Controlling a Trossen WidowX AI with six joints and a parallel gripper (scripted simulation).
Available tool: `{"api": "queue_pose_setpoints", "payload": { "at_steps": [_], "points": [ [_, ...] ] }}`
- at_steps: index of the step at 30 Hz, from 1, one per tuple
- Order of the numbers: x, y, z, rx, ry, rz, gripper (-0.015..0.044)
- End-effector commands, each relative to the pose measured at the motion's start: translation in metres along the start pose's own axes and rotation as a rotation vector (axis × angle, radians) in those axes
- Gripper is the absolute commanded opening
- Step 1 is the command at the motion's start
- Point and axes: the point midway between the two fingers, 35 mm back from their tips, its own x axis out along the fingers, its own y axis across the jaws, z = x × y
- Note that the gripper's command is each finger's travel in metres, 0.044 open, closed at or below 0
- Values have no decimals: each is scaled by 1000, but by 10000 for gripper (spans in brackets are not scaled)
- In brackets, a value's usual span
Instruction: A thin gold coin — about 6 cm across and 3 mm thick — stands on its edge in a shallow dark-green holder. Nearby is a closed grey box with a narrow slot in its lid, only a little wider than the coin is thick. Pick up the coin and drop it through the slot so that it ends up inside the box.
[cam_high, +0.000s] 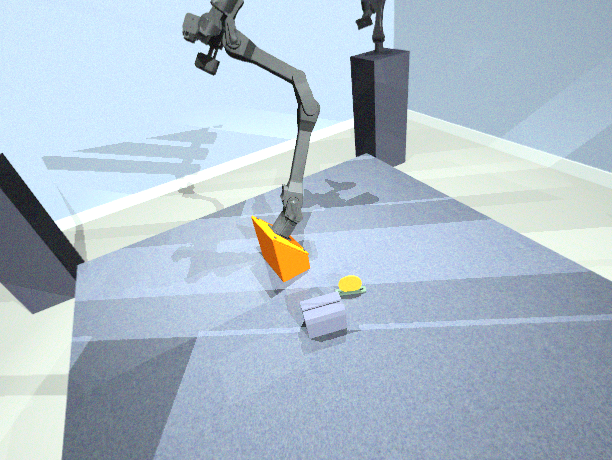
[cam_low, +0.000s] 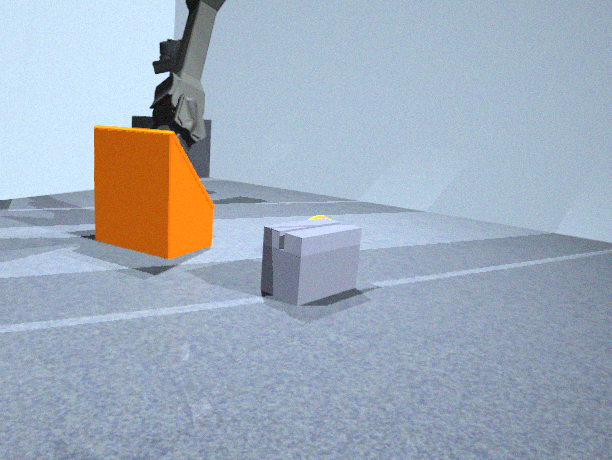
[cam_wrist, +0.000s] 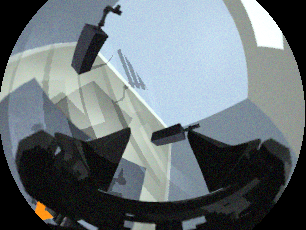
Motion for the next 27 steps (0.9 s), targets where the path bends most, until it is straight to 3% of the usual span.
{"api": "queue_pose_setpoints", "payload": {
  "at_steps": [1, 4, 9, 13, 19, 27],
  "points": [
    [0, 0, 1, 5, -8, -1, 374],
    [-12, -3, 13, 41, -124, -18, 295],
    [-77, 15, 50, -99, -415, -51, 164],
    [-116, 30, 61, -94, -550, -42, 161],
    [-205, 67, 76, -279, -883, -54, 161],
    [-326, 132, 55, -555, -1312, -49, 161]
  ]
}}
